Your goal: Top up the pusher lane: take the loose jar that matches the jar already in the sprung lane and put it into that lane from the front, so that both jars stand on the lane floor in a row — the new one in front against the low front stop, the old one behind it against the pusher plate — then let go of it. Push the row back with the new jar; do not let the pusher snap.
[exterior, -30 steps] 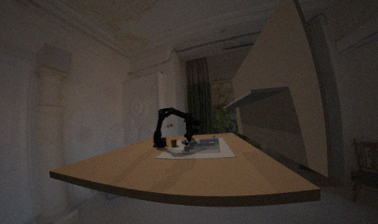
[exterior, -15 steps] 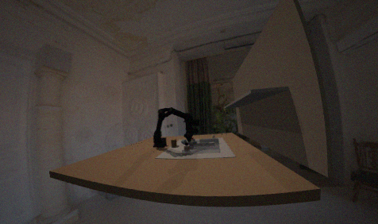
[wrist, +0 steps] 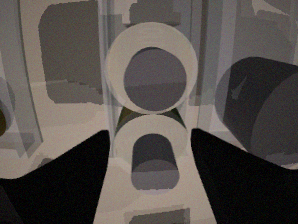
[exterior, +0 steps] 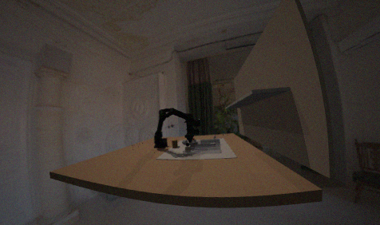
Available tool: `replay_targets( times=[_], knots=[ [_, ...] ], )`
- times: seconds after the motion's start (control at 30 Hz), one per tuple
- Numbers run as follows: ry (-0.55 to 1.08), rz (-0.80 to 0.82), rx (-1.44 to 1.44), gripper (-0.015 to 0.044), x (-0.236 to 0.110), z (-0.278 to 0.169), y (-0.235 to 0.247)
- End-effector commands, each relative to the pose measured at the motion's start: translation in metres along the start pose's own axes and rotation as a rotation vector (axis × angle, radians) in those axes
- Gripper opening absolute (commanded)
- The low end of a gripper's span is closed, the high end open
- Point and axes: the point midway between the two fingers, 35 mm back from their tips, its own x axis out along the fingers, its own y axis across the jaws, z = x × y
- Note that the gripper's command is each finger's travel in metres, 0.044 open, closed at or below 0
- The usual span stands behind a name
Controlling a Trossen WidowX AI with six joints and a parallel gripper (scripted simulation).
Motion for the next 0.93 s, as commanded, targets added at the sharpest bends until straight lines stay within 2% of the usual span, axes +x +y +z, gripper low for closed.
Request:
replay_targets(
  times=[0.0,0.27,0.47,0.9],
  knots=[
    [-0.001,-0.001,0.004,0.0286,0.0,0.0,0.0],
    [-0.001,0.0,0.003,0.0286,-0.019,0.0,0.0],
    [-0.001,0.0,0.003,0.0286,-0.02,-0.002,0.0],
    [0.001,0.002,0.001,0.0286,-0.022,-0.043,0.002]
  ],
)
